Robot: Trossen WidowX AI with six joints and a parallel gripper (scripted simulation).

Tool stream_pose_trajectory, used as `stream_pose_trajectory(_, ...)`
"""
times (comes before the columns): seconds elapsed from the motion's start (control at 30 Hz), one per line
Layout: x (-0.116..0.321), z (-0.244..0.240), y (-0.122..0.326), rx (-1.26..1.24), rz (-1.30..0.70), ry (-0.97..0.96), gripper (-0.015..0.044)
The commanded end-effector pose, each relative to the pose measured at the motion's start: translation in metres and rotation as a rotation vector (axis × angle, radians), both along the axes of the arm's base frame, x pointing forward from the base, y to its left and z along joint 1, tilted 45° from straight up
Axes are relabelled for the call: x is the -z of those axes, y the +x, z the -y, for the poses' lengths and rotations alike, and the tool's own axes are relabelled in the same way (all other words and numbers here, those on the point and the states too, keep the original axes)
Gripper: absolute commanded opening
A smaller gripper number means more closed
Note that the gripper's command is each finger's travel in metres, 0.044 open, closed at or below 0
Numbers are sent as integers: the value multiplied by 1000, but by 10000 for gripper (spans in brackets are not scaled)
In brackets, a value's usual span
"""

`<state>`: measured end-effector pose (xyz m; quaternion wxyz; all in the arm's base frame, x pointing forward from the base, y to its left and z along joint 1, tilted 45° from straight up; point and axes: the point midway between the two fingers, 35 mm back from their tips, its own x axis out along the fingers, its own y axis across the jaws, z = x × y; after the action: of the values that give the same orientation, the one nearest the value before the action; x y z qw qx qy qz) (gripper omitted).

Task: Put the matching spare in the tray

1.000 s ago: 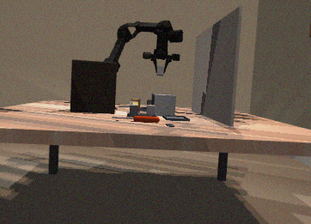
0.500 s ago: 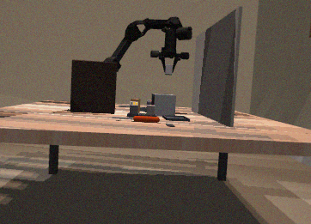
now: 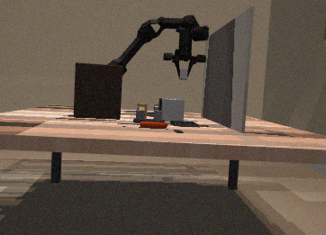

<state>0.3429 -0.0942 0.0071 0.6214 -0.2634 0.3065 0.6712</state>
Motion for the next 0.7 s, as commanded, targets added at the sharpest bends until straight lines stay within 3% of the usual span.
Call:
stream_pose_trajectory(0.0, 18, 14, 3, 0, 3, 1, 0)
stream_pose_trajectory(0.67, 103, 63, 4, -6, 16, 20, 0)
